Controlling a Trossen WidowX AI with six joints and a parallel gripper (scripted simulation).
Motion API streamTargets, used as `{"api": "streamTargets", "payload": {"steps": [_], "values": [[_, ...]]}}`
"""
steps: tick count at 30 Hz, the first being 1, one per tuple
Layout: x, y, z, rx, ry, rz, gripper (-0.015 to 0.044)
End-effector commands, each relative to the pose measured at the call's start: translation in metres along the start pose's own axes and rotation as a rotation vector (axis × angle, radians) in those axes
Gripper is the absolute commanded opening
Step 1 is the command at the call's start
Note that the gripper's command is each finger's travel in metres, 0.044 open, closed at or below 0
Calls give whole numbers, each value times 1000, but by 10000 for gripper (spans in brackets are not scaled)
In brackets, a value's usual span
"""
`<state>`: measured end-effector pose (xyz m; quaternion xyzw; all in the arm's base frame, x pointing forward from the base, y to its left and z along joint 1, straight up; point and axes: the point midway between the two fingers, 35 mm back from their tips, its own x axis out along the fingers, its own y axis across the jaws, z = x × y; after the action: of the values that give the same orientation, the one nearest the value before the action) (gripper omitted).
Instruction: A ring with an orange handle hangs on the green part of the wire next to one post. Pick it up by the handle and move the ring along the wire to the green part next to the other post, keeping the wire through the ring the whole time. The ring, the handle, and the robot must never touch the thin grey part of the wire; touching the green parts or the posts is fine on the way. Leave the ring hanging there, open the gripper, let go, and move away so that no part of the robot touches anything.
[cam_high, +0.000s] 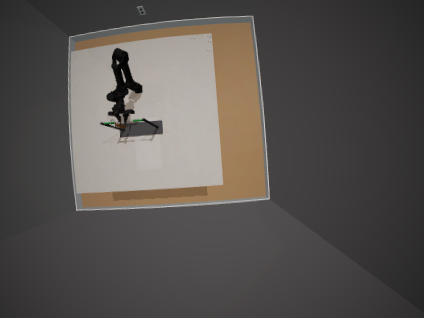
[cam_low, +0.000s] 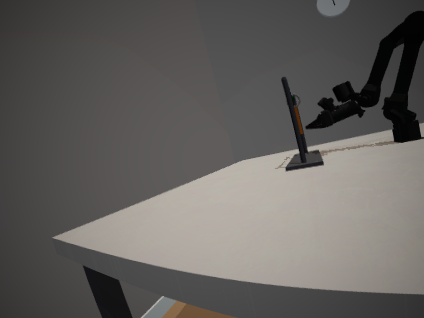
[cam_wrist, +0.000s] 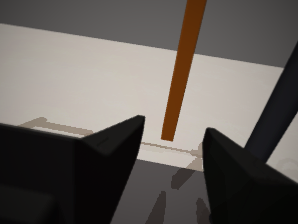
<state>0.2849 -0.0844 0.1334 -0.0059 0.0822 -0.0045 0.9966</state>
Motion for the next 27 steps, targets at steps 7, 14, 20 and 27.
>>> {"api": "streamTargets", "payload": {"steps": [7,14,20,27], "values": [[15,-1,3,3,-5,-3,160],[26,-1,2,4,-7,-3,160],[35,0,2,4,-8,-3,160],[46,1,0,4,-9,-3,160]]}}
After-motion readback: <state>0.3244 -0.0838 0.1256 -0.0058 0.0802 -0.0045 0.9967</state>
